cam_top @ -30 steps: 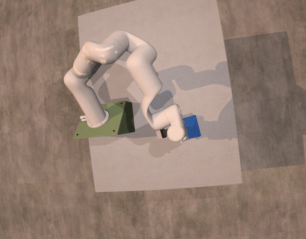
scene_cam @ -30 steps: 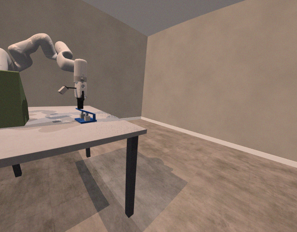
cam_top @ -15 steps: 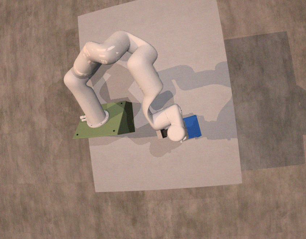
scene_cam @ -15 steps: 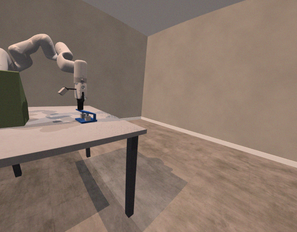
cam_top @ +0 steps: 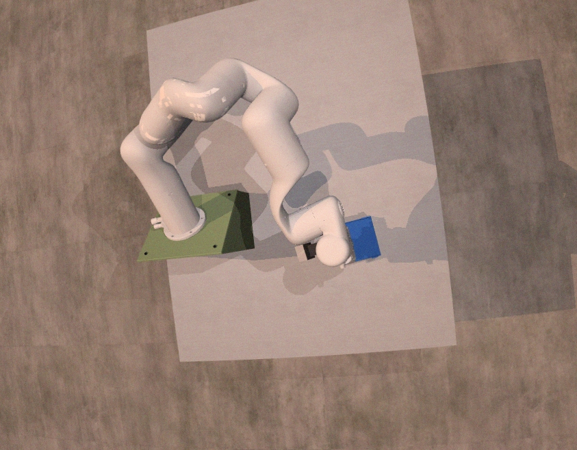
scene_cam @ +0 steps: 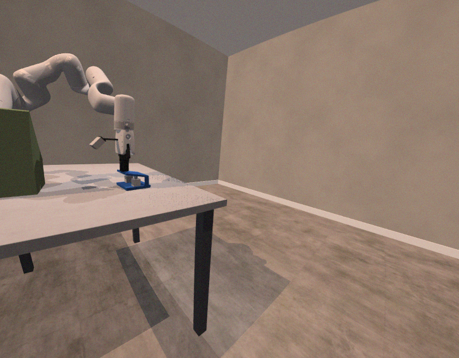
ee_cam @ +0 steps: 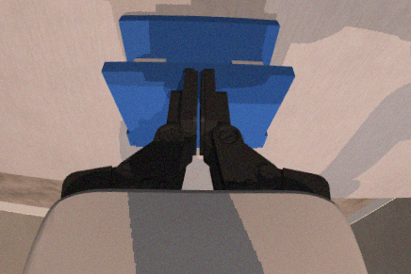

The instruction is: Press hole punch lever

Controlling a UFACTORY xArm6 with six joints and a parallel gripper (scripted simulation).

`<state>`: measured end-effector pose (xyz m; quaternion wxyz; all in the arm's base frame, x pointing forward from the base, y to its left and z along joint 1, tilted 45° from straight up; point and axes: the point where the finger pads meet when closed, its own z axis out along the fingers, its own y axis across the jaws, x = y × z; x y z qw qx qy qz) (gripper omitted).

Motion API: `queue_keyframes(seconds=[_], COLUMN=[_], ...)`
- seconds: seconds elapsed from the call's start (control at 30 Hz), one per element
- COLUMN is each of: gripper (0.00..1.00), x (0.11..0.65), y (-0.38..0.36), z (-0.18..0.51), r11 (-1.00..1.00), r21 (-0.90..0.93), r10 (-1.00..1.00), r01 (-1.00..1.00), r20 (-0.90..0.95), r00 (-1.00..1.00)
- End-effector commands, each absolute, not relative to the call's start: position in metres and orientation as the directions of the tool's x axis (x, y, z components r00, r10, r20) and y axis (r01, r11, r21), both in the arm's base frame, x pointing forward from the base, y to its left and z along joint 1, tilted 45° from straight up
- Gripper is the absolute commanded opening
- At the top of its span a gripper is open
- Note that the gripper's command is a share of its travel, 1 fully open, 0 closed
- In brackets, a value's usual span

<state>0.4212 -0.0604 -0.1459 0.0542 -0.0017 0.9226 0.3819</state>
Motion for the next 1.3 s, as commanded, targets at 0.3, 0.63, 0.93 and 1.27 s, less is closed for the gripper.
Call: queue_keyframes(seconds=[0.3,0.63,0.93,1.27], gripper=[0.00,0.00,0.00,0.00], x=[0.4228,0.4229,0.4238,0.4238], y=[-0.0598,-0.0589,-0.0529,-0.0527], z=[-0.1470,-0.1479,-0.1539,-0.1541], r11=[0.709,0.709,0.709,0.709], r21=[0.703,0.703,0.703,0.703], r10=[0.040,0.040,0.040,0.040], r01=[-0.045,-0.045,-0.045,-0.045], r20=[-0.104,-0.104,-0.104,-0.104], r00=[-0.994,-0.994,-0.994,-0.994])
